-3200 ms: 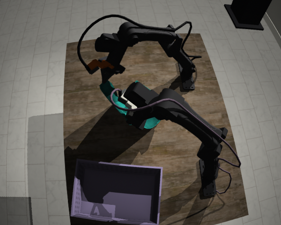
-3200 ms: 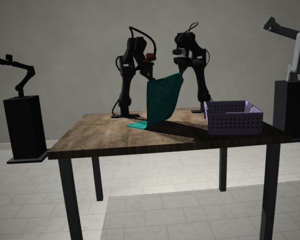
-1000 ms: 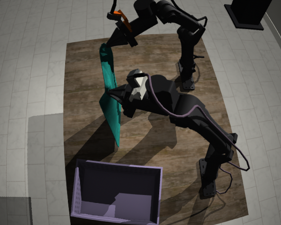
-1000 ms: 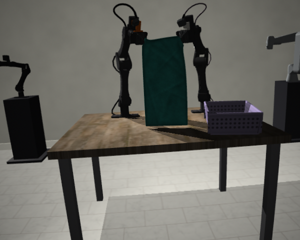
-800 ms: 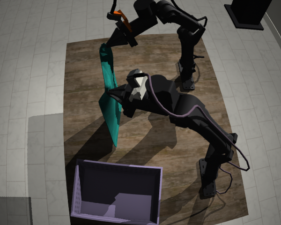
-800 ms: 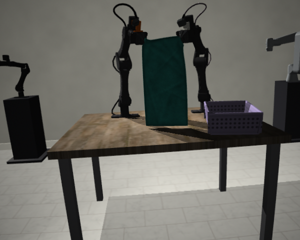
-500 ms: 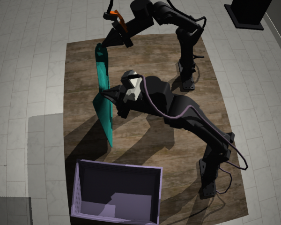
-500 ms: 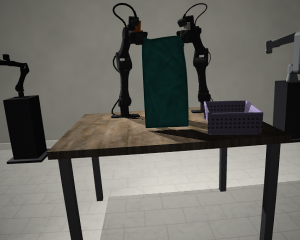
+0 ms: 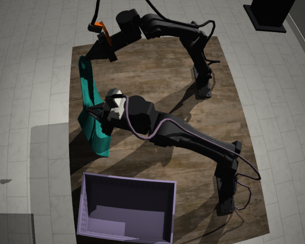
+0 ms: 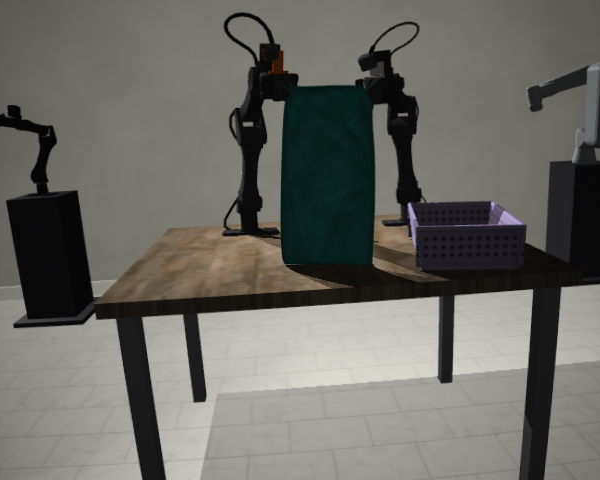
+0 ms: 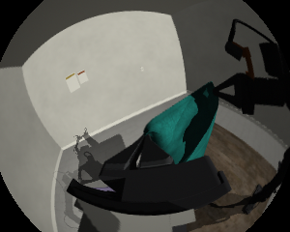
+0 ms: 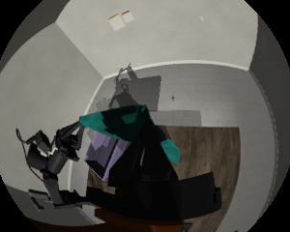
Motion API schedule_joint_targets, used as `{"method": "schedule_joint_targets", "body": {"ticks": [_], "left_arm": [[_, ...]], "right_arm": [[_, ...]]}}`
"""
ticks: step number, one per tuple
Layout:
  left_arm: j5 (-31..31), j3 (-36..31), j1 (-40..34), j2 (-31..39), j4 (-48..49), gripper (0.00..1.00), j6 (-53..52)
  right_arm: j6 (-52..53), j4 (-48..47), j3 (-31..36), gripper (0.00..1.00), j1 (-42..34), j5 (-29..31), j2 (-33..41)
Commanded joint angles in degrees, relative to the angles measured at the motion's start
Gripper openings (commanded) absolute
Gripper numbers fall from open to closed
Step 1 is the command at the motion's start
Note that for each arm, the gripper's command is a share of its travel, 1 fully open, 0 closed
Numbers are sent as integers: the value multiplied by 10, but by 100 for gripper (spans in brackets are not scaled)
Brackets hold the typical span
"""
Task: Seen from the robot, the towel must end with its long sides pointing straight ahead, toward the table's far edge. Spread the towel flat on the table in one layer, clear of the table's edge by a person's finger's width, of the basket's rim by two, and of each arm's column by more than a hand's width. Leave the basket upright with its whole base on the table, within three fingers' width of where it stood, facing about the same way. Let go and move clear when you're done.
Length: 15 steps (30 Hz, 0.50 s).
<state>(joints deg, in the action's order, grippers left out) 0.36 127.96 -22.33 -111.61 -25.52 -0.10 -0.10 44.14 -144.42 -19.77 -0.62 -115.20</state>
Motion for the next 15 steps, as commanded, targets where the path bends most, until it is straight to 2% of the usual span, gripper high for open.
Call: {"method": "schedule_joint_targets", "body": {"ticks": [1,2,4,5,8,9,10,12,14,15], "left_arm": [[-8,-45,-2,45,120,0,4],[-8,-57,-2,48,132,0,4],[-9,-63,-2,63,156,0,4],[-9,-58,-3,36,161,0,4],[-9,-48,-3,27,166,0,4],[5,-62,15,6,237,0,3],[-8,-112,14,9,281,0,2],[-8,-112,14,9,281,0,2],[-9,-132,13,3,337,0,2],[-6,-120,20,-16,399,0,3]], "right_arm": [[3,-19,-30,0,3,10,11],[3,-21,-22,0,3,10,34],[3,-21,-23,0,3,10,32],[3,-18,-29,0,3,10,16],[3,-8,-43,0,3,10,3],[2,-90,12,0,14,8,16],[3,-104,28,0,14,9,23],[3,-104,28,0,14,9,23],[3,-137,60,0,13,9,34],[1,-193,81,0,20,-1,25]]}}
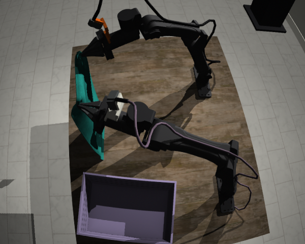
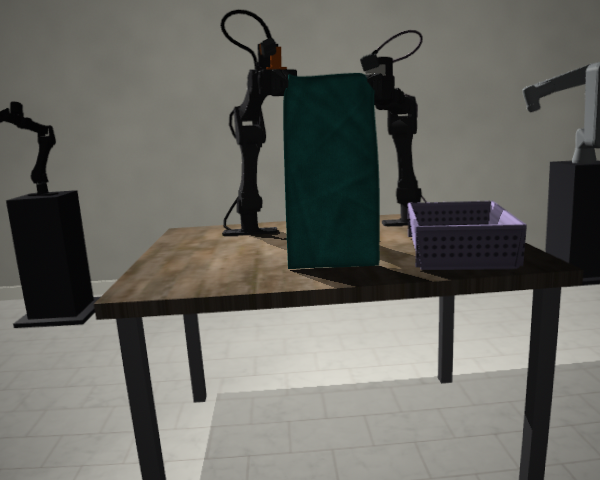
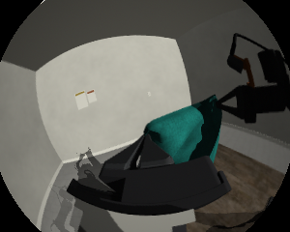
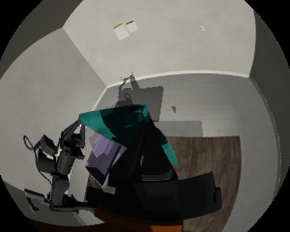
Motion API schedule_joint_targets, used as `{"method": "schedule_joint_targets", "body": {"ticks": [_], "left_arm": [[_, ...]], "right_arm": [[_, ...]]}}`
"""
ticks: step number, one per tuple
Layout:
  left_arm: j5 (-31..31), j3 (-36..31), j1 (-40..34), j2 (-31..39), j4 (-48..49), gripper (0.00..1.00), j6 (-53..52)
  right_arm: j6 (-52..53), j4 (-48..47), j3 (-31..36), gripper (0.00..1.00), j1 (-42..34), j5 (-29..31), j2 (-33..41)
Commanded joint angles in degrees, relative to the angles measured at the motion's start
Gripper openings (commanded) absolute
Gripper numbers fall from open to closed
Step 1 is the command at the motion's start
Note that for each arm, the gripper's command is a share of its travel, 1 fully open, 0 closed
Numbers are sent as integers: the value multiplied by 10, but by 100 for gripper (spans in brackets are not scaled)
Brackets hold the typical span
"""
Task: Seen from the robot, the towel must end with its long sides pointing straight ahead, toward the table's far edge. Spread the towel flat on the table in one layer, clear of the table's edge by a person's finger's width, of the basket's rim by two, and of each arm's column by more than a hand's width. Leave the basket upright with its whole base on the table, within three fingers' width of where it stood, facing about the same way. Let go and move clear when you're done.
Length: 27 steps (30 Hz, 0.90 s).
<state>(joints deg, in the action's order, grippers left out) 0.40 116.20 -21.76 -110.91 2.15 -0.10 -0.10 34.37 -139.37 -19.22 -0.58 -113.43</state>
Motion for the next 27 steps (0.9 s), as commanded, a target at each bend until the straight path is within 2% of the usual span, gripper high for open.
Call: {"method": "schedule_joint_targets", "body": {"ticks": [1,5,9,16,17,20,24,27], "left_arm": [[-8,-16,14,-27,145,0,2],[-9,-8,13,-40,182,0,2],[-10,-4,11,-28,190,0,2],[-10,8,11,-50,187,0,2],[-9,11,17,-80,245,0,2],[-9,24,18,-97,265,0,2],[-10,34,18,-104,261,0,2],[-10,29,15,-81,255,0,2]], "right_arm": [[2,-129,69,0,14,7,23],[4,-232,164,0,12,8,56],[3,-285,208,0,10,9,70],[3,-306,189,0,10,9,45],[3,-374,230,0,17,8,29],[3,-426,248,0,18,8,23],[3,-438,229,0,18,9,20],[3,-432,232,0,17,9,41]]}}
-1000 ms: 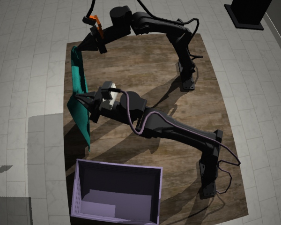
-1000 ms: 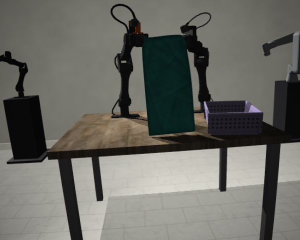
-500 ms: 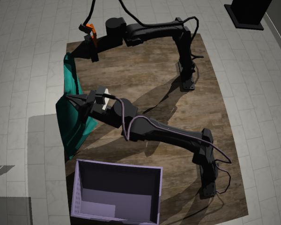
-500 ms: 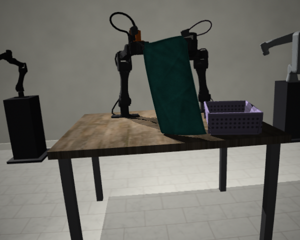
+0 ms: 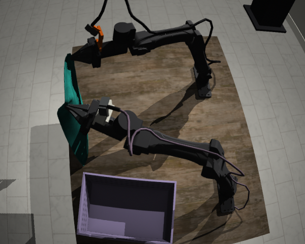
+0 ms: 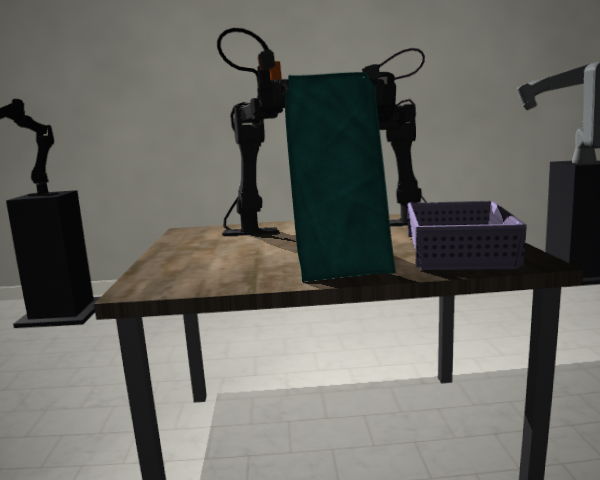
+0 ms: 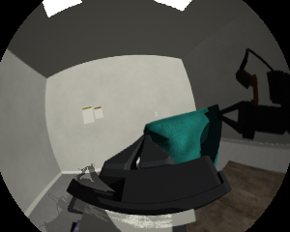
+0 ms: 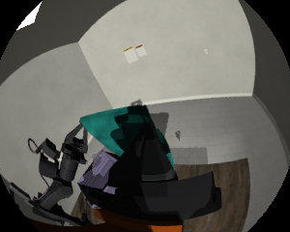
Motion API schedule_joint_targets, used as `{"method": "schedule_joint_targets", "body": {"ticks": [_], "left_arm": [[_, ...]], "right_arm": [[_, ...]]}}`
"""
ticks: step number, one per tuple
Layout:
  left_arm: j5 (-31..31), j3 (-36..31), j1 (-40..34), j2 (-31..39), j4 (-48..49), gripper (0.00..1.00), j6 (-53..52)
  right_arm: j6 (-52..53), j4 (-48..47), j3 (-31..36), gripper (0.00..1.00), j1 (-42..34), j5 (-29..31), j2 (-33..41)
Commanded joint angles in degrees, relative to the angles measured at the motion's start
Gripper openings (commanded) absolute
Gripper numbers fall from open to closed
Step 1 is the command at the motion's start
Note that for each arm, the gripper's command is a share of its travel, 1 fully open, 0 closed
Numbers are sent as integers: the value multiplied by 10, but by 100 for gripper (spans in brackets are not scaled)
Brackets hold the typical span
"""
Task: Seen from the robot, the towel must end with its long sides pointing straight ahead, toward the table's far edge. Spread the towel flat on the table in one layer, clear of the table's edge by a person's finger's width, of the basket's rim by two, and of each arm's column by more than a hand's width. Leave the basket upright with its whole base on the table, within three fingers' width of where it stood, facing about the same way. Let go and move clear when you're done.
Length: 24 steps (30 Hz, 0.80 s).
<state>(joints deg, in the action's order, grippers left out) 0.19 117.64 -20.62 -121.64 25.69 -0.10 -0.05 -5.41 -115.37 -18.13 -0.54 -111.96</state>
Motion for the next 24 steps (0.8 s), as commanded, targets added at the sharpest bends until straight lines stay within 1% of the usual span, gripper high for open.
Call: {"method": "schedule_joint_targets", "body": {"ticks": [1,2,4,5,6,7,9,10,12,14,15,16,18,19,21,22,24], "left_arm": [[-8,14,4,27,20,0,2],[-8,-11,4,27,-7,0,2],[-8,-11,4,27,-7,0,2],[-8,-6,4,29,-2,0,2],[-8,-6,4,29,-1,0,2],[-8,-25,4,35,-16,0,2],[-8,-26,4,36,-16,0,2],[-8,-37,4,42,-26,0,2],[-8,-40,4,43,-26,0,2],[-8,-50,4,49,-36,0,2],[-8,-51,4,49,-35,0,2],[-8,-59,4,53,-44,0,2],[-8,-47,4,54,-44,0,2],[-8,-65,4,57,-51,0,2],[-8,-65,4,57,-51,0,2],[-8,-44,4,59,-49,0,2],[-8,-49,4,59,-52,0,2]], "right_arm": [[3,-35,-8,0,6,9,27],[3,-18,9,0,6,9,23],[3,-18,9,0,6,9,23],[3,-22,-7,0,6,9,28],[3,-22,-7,0,6,9,28],[2,10,14,0,6,9,27],[2,10,3,0,6,9,27],[2,25,18,0,6,9,29],[2,25,11,0,6,9,30],[2,40,22,0,6,9,32],[2,39,9,0,6,9,32],[2,53,20,0,6,9,33],[2,53,15,0,6,9,33],[2,62,23,0,6,9,34],[2,62,23,0,6,9,34],[2,62,21,0,6,9,34],[2,66,23,0,6,9,34]]}}
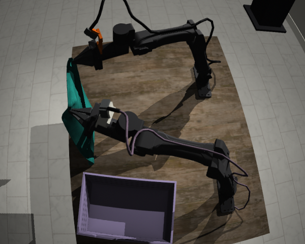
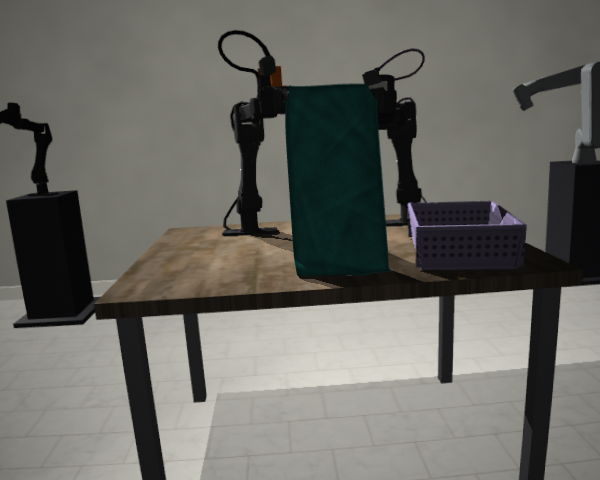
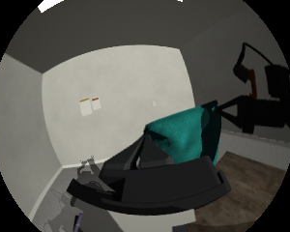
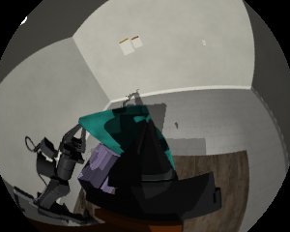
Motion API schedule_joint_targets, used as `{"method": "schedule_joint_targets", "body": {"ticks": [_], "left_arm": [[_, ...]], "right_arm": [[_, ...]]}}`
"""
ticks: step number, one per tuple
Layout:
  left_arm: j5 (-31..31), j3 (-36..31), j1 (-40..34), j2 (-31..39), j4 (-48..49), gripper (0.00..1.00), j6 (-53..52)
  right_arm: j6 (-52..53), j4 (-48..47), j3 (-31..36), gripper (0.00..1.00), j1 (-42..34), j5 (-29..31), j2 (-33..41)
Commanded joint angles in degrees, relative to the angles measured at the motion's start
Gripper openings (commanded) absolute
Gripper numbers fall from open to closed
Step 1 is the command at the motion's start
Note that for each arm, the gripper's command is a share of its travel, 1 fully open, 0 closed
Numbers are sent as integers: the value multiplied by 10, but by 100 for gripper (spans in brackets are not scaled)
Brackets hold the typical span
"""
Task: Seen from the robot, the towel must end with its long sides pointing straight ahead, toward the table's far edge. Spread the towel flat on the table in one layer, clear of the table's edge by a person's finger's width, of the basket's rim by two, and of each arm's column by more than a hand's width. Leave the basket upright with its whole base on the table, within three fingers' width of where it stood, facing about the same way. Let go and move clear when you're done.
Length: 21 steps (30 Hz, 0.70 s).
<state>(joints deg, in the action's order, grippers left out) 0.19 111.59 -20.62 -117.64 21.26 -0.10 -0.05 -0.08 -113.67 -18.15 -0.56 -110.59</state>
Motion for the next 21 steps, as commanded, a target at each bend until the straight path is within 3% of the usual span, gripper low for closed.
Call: {"method": "schedule_joint_targets", "body": {"ticks": [1,21], "left_arm": [[-8,10,4,19,-8,0,2],[-8,10,4,17,-4,0,2]], "right_arm": [[2,13,6,0,6,9,20],[2,11,5,0,6,9,20]]}}
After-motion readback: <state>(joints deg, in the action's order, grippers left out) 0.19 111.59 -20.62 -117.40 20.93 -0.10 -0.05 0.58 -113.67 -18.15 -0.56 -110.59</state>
